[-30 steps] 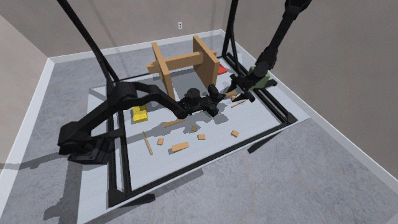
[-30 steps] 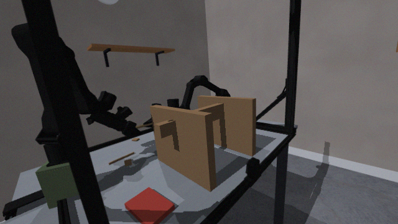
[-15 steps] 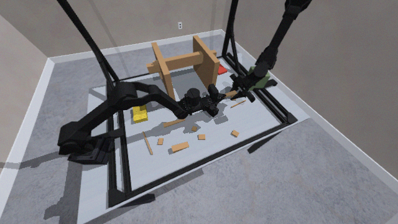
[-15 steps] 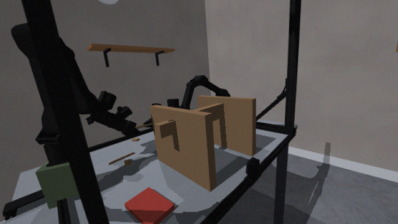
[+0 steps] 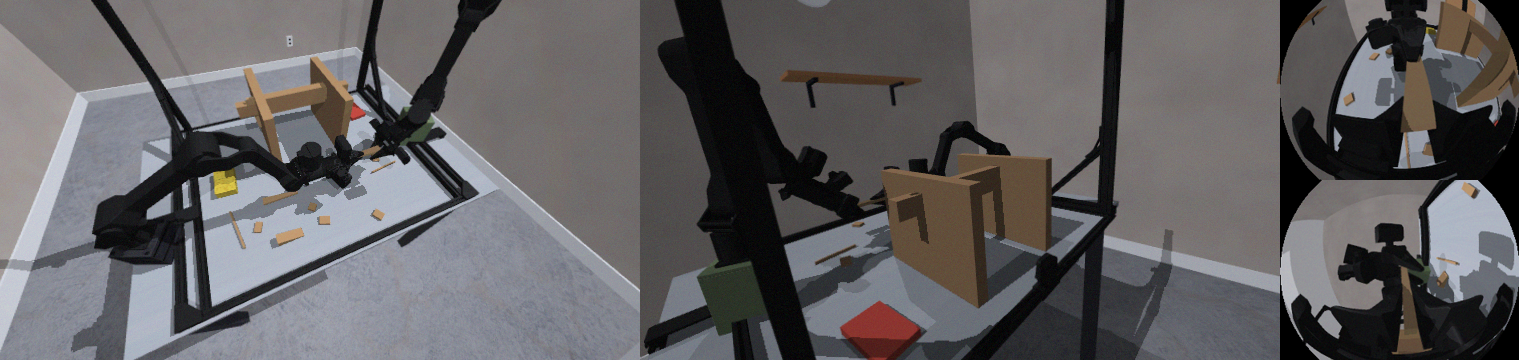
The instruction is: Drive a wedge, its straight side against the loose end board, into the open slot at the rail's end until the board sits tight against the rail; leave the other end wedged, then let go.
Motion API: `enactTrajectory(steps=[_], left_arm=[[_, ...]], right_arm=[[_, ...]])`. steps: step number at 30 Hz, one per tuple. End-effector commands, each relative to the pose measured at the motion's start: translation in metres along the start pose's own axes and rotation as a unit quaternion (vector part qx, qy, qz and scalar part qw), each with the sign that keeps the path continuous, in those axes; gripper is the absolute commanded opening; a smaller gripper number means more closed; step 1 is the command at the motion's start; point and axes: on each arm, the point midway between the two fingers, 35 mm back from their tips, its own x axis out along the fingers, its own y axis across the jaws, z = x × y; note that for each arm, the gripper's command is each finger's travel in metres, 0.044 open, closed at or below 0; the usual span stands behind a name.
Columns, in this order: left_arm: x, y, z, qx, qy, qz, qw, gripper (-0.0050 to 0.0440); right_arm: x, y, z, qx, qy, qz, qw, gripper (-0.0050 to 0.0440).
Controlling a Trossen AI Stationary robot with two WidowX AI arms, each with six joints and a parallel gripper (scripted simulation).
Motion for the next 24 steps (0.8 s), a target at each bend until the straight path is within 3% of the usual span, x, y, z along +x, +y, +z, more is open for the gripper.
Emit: enactTrajectory(steps=[1, 5, 16, 24], left_arm=[[0.0, 0.0, 0.0, 0.001, 0.001, 0.001, 1.0, 0.0], [0.0, 0.0, 0.0, 0.001, 0.001, 0.001, 1.0, 0.0], [0.0, 0.0, 0.0, 0.001, 0.001, 0.001, 1.0, 0.0], [0.0, 0.0, 0.0, 0.001, 0.001, 0.001, 1.0, 0.0]], right_arm=[[0.0, 0.001, -0.002, 0.0, 0.001, 0.001, 1.0, 0.0096], [0.0, 0.001, -0.002, 0.0, 0.001, 0.001, 1.0, 0.0192], [-0.001, 0.001, -0.002, 0.0, 0.001, 0.001, 1.0, 0.0197], [-0.063, -0.006, -0.002, 0.001, 0.001, -0.003, 1.0, 0.0197]])
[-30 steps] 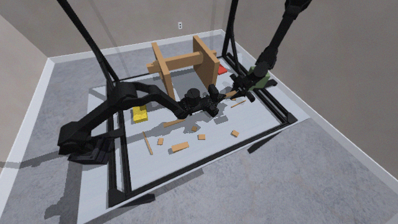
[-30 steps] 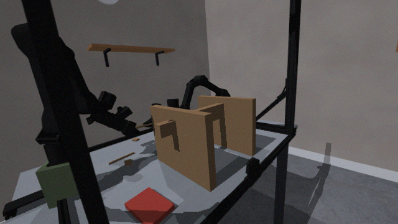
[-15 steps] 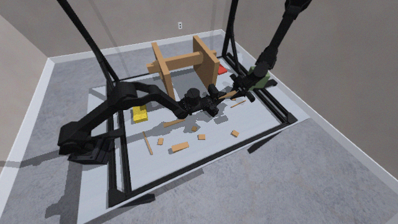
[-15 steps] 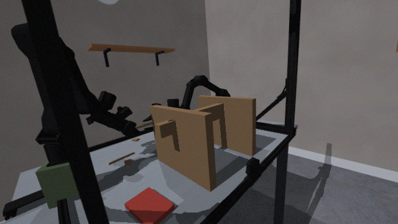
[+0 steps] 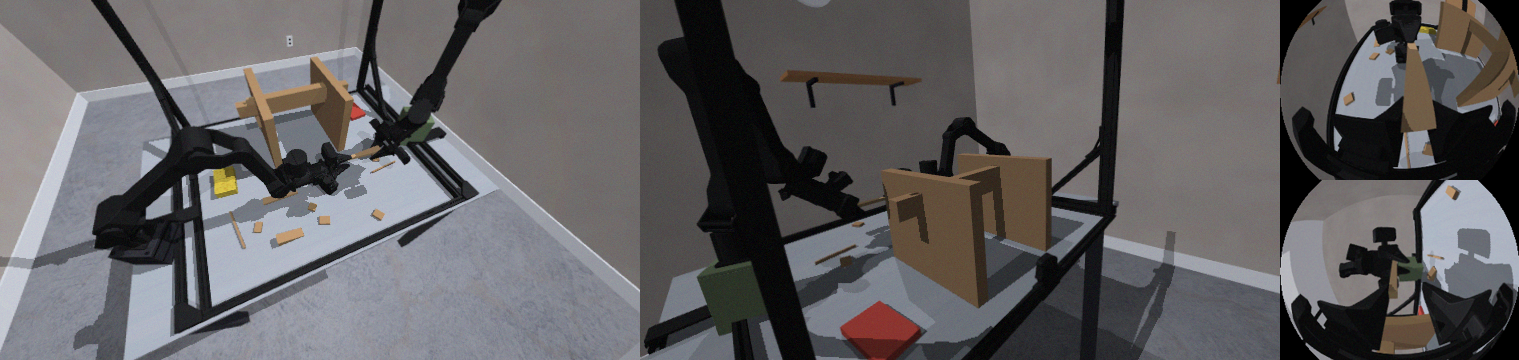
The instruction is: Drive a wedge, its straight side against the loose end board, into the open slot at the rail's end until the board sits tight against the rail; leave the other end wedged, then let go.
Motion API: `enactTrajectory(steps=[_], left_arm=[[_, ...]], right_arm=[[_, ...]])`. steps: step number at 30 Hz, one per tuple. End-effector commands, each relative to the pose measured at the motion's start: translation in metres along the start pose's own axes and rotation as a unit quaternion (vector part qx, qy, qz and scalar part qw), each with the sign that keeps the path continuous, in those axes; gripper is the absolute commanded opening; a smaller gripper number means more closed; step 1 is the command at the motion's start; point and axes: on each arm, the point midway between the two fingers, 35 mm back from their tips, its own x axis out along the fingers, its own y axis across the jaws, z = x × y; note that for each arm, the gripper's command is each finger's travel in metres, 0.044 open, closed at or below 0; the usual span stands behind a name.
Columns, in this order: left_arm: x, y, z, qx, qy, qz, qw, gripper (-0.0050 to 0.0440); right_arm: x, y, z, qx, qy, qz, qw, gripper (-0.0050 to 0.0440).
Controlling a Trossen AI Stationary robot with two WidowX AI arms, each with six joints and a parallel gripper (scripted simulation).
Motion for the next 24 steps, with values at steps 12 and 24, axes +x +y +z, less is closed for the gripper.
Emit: enactTrajectory(steps=[12, 24], left_arm=[[0.0, 0.0, 0.0, 0.001, 0.0, 0.001, 1.0, 0.0], [0.0, 0.0, 0.0, 0.001, 0.0, 0.001, 1.0, 0.0]], right_arm=[[-0.057, 0.019, 0.009, -0.034, -0.008, -0.004, 0.999, 0.0269], [-0.089, 0.15, 0.072, -0.261, -0.067, -0.012, 0.963, 0.044]])
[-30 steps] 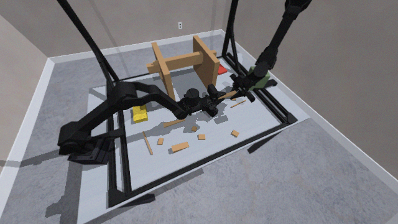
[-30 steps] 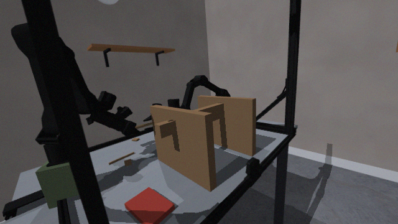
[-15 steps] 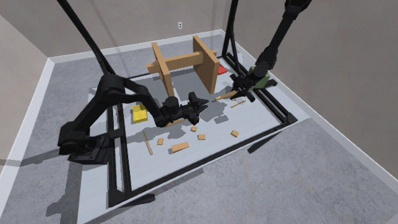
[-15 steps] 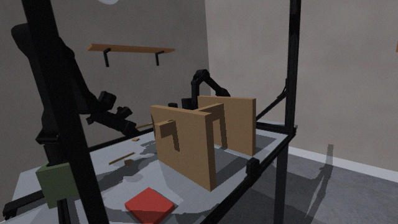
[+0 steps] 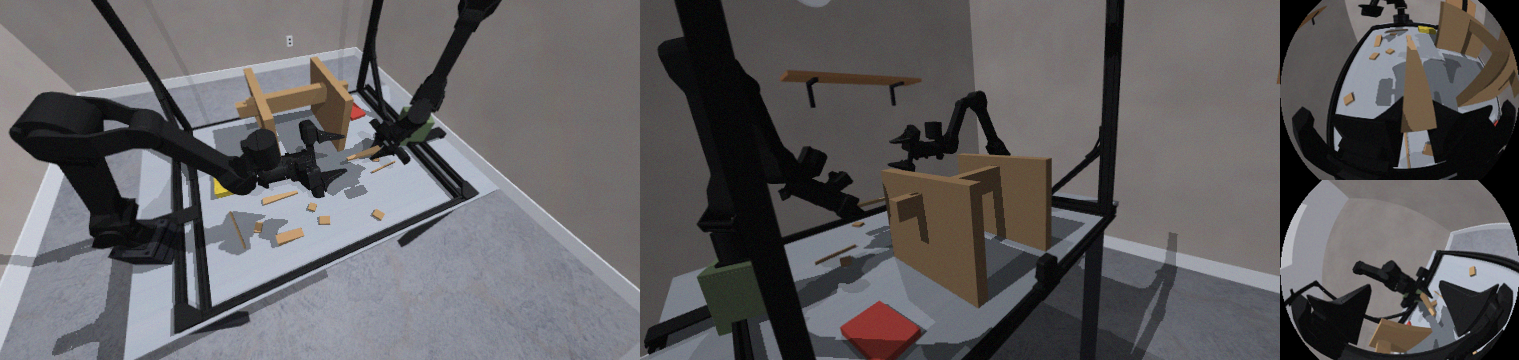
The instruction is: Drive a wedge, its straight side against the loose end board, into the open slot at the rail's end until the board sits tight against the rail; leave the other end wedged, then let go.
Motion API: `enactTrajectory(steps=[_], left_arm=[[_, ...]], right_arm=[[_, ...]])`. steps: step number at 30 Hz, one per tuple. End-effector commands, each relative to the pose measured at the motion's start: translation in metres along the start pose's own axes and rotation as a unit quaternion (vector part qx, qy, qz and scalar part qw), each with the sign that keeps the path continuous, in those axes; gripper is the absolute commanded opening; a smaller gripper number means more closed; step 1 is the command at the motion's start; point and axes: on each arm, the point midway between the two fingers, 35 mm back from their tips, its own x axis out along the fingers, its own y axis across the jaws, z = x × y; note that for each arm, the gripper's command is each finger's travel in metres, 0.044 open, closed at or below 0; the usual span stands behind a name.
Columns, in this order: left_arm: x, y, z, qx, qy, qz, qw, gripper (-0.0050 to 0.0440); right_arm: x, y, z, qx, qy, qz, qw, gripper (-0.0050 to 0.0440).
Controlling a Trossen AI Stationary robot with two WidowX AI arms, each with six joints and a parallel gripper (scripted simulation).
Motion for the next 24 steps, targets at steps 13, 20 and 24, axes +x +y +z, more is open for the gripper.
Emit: enactTrajectory(steps=[13, 20, 24], left_arm=[[0.0, 0.0, 0.0, 0.001, 0.0, 0.001, 1.0, 0.0], [0.0, 0.0, 0.0, 0.001, 0.0, 0.001, 1.0, 0.0], [0.0, 0.0, 0.0, 0.001, 0.0, 0.001, 1.0, 0.0]], right_arm=[[-0.113, 0.085, 0.121, -0.329, -0.058, -0.057, 0.941, 0.044], [-0.166, 0.102, 0.145, -0.435, -0.073, -0.084, 0.893, 0.044], [-0.207, 0.109, 0.155, -0.512, -0.081, -0.107, 0.848, 0.044]])
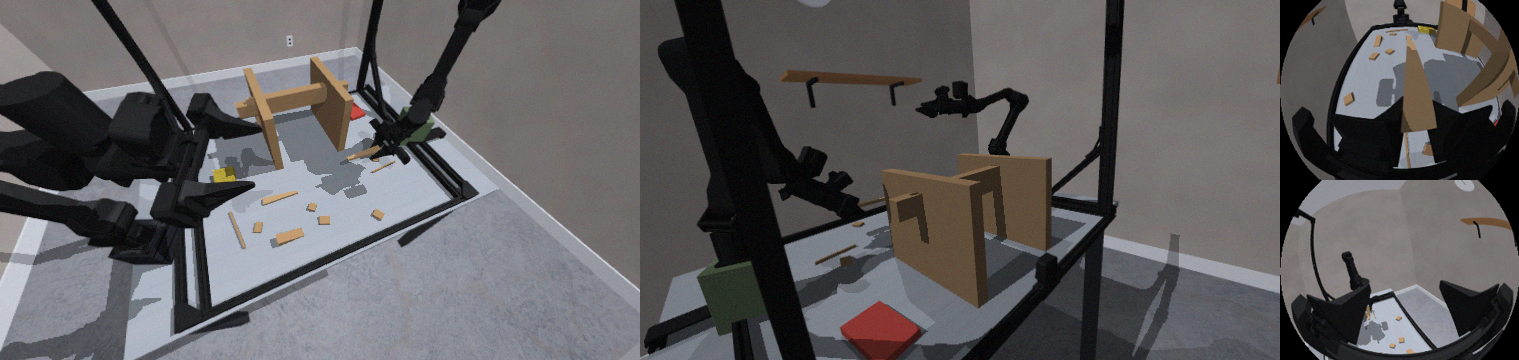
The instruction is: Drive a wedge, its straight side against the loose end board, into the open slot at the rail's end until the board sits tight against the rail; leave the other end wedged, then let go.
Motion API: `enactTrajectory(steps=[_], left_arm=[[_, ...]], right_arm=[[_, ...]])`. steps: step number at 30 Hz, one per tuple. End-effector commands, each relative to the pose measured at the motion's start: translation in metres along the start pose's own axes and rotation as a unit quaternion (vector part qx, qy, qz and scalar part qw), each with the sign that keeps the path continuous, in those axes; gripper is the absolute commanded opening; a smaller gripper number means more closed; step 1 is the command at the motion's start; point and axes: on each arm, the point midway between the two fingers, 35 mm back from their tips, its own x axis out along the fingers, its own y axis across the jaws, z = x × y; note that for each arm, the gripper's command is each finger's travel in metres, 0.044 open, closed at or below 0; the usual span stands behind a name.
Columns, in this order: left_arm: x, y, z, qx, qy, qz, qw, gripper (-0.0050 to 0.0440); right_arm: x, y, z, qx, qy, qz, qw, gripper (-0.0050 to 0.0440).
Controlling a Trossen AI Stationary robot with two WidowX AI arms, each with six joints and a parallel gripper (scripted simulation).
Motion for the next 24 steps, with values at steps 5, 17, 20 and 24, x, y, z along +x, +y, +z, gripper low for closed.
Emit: enactTrajectory(steps=[5, 17, 20, 24], left_arm=[[0.0, 0.001, 0.0, 0.0, 0.0, 0.001, 1.0, 0.0], [0.013, -0.002, 0.056, -0.024, 0.0, -0.016, 1.0, 0.0], [0.015, -0.009, 0.09, -0.084, 0.001, -0.032, 0.996, 0.0], [0.012, -0.029, 0.134, -0.166, 0.006, -0.058, 0.984, 0.0]], right_arm=[[-0.029, -0.009, 0.006, -0.063, -0.004, -0.013, 0.998, 0.044], [-0.029, -0.009, 0.006, -0.063, -0.004, -0.013, 0.998, 0.044], [-0.029, -0.009, 0.006, -0.063, -0.004, -0.013, 0.998, 0.044], [-0.029, -0.009, 0.006, -0.063, -0.004, -0.013, 0.998, 0.044]])
